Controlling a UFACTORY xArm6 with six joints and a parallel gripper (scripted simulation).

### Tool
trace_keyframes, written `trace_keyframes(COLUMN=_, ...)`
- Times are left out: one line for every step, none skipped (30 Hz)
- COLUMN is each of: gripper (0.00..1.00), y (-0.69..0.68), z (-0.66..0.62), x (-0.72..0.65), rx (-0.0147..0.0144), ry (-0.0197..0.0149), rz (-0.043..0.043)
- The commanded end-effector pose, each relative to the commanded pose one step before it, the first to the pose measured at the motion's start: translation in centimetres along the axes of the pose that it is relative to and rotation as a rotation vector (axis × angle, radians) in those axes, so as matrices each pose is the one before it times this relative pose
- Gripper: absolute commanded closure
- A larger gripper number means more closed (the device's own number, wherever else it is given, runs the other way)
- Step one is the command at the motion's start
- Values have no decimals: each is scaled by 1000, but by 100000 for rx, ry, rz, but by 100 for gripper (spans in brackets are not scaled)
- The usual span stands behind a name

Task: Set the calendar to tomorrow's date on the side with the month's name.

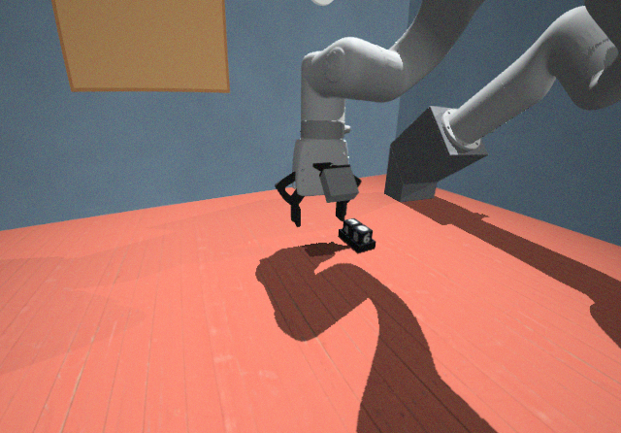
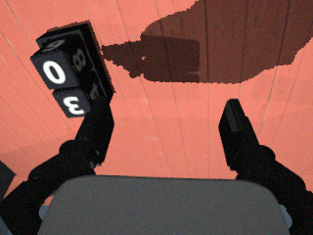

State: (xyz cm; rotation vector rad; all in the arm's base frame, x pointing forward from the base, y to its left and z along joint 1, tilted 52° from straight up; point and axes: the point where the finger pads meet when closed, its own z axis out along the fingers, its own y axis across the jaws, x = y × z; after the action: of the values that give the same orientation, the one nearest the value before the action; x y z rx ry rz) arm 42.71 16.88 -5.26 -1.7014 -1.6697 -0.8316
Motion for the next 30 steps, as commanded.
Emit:
trace_keyframes(gripper=0, y=391, z=-100, x=-2077, rx=341, ry=-328, rz=6565)
trace_keyframes(gripper=0, y=8, z=0, x=-38, rx=0, ry=0, rz=0)
trace_keyframes(gripper=0, y=0, z=0, x=-2, rx=0, ry=0, rz=105)
trace_keyframes(gripper=0, y=2, z=0, x=-10, rx=0, ry=0, rz=641)
trace_keyframes(gripper=0, y=6, z=0, x=-24, rx=0, ry=0, rz=1482)
trace_keyframes(gripper=0, y=10, z=0, x=-39, rx=0, ry=0, rz=2412)
trace_keyframes(gripper=0, y=14, z=0, x=-52, rx=0, ry=0, rz=3260)
trace_keyframes(gripper=0, y=19, z=0, x=-61, rx=0, ry=0, rz=3896)
trace_keyframes(gripper=0, y=23, z=0, x=-66, rx=0, ry=0, rz=4236)
trace_keyframes(gripper=0, y=26, z=0, x=-65, rx=0, ry=0, rz=4236)
trace_keyframes(gripper=0, y=0, z=0, x=0, rx=0, ry=0, rz=0)
trace_keyframes(gripper=0, y=0, z=0, x=0, rx=0, ry=0, rz=0)
trace_keyframes(gripper=0, y=26, z=0, x=-59, rx=0, ry=0, rz=3896)
trace_keyframes(gripper=0, y=220, z=0, x=-438, rx=1, ry=0, rz=2015)
trace_keyframes(gripper=0, y=411, z=0, x=-783, rx=0, ry=0, rz=0)
trace_keyframes(gripper=0, y=252, z=0, x=-479, rx=0, ry=0, rz=0)
trace_keyframes(gripper=0, y=108, z=0, x=-208, rx=0, ry=0, rz=0)
trace_keyframes(gripper=0, y=18, z=0, x=-34, rx=0, ry=0, rz=0)
trace_keyframes(gripper=0, y=0, z=0, x=0, rx=0, ry=0, rz=0)
trace_keyframes(gripper=0, y=0, z=0, x=0, rx=0, ry=0, rz=0)
trace_keyframes(gripper=0, y=0, z=0, x=0, rx=0, ry=0, rz=0)
trace_keyframes(gripper=0, y=0, z=0, x=0, rx=0, ry=0, rz=0)
trace_keyframes(gripper=0, y=0, z=0, x=0, rx=0, ry=0, rz=0)
trace_keyframes(gripper=0, y=0, z=0, x=0, rx=0, ry=0, rz=0)
trace_keyframes(gripper=0, y=0, z=0, x=0, rx=0, ry=0, rz=0)
trace_keyframes(gripper=0, y=0, z=0, x=0, rx=0, ry=0, rz=0)
trace_keyframes(gripper=0, y=0, z=0, x=0, rx=0, ry=0, rz=0)
trace_keyframes(gripper=0, y=0, z=0, x=0, rx=0, ry=0, rz=0)
trace_keyframes(gripper=0, y=0, z=0, x=0, rx=0, ry=0, rz=0)
trace_keyframes(gripper=0, y=0, z=0, x=0, rx=0, ry=0, rz=0)
